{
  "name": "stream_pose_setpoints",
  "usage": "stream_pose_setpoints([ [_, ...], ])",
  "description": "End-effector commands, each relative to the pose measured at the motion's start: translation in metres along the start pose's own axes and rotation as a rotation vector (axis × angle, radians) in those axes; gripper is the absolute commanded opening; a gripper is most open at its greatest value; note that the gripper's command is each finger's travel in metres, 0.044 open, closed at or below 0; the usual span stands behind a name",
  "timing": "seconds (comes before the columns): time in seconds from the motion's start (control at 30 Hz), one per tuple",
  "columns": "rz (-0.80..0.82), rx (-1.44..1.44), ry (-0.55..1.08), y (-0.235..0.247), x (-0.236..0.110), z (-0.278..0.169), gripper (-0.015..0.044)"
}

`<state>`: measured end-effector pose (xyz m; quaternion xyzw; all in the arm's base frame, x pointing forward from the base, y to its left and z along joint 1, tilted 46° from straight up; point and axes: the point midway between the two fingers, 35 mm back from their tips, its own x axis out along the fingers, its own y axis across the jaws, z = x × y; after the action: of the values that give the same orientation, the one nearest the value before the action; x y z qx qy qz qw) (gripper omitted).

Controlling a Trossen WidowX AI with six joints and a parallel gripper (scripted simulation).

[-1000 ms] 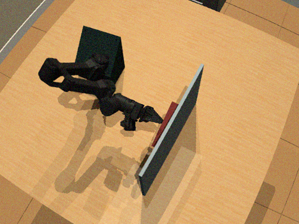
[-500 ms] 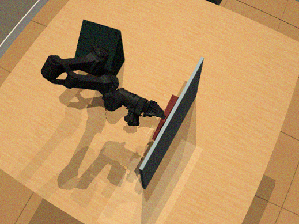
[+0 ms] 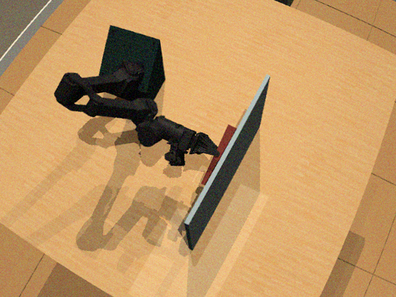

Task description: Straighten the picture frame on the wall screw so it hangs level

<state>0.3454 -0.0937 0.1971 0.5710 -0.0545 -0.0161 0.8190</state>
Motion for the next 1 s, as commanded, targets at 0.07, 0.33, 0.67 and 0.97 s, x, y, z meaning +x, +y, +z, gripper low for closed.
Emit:
stream_pose_setpoints([
  [0.07, -0.001, -0.004, -0.006, -0.0002, 0.0002, 0.0009, 0.026],
  [0.33, -0.001, -0.004, -0.006, -0.0003, 0.0005, 0.0014, 0.026],
  [0.67, -0.001, -0.004, -0.006, -0.0003, 0.0005, 0.0014, 0.0082],
  [0.97, -0.001, -0.004, -0.006, -0.0003, 0.0005, 0.0014, 0.0],
])
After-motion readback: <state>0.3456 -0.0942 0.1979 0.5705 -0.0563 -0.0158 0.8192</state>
